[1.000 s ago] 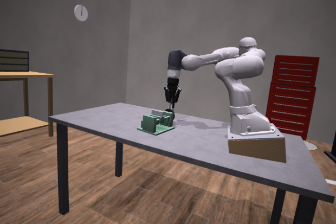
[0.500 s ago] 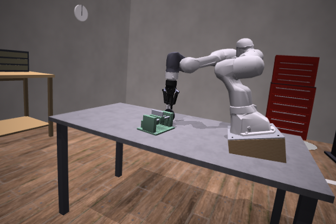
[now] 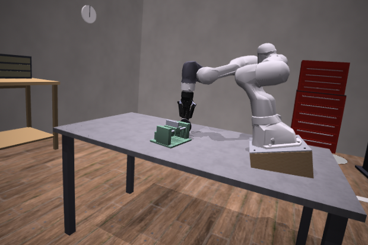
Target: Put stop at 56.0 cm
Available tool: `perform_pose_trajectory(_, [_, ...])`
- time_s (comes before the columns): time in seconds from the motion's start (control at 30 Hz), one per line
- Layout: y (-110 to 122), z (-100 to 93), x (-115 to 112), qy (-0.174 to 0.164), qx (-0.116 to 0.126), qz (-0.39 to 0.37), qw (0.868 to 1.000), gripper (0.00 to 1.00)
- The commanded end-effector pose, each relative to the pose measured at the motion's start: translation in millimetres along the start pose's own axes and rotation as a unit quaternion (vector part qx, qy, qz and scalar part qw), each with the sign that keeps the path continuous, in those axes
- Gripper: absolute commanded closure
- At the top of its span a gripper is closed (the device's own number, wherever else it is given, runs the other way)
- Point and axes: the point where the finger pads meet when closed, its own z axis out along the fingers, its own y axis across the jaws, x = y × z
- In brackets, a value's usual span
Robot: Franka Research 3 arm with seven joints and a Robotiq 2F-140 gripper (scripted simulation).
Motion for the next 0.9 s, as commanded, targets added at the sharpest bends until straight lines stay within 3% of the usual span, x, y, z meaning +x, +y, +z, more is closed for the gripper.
perform_pose_trajectory(0.0, [6,8.3,-1,0.0,-0.001,0.002,1.0,0.96])
perform_pose_trajectory(0.37, [26,17.3,-1,0.0,-0.001,0.002,1.0,0.96])
perform_pose_trajectory(0.87, [48,9.0,-1,0.0,-0.001,0.002,1.0,0.96])
